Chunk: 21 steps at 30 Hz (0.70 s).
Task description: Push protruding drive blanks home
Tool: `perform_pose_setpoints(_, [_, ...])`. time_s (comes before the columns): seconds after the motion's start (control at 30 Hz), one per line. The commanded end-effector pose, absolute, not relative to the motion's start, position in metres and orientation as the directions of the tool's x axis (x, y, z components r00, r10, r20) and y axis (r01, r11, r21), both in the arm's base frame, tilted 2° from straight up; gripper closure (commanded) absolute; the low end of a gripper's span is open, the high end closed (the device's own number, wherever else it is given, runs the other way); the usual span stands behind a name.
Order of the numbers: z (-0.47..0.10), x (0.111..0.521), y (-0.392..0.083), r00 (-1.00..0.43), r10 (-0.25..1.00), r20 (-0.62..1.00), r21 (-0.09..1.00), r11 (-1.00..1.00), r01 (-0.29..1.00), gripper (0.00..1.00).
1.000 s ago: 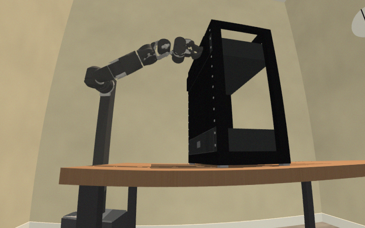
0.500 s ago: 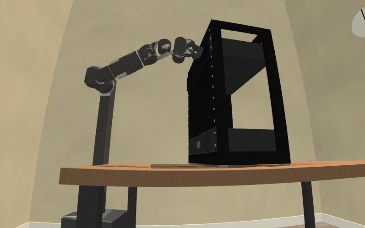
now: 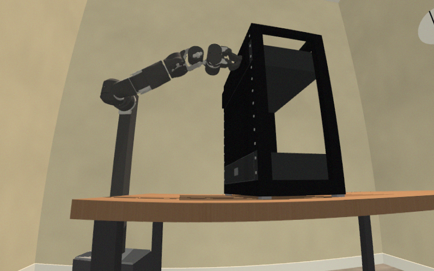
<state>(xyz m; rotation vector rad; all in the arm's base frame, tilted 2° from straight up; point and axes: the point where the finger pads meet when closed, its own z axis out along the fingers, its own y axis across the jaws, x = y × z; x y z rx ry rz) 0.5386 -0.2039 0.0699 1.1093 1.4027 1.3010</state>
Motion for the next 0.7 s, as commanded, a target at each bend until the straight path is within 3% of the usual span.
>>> perform_pose_setpoints(0.0, [0.0817, 0.5378, -0.1933, -0.228, 0.973, -0.037, 0.999, 0.037, -0.001, 1.00])
perform_pose_setpoints(0.67, [0.0829, 0.5405, -0.1917, -0.227, 0.973, -0.036, 0.999, 0.037, 0.000, 1.00])
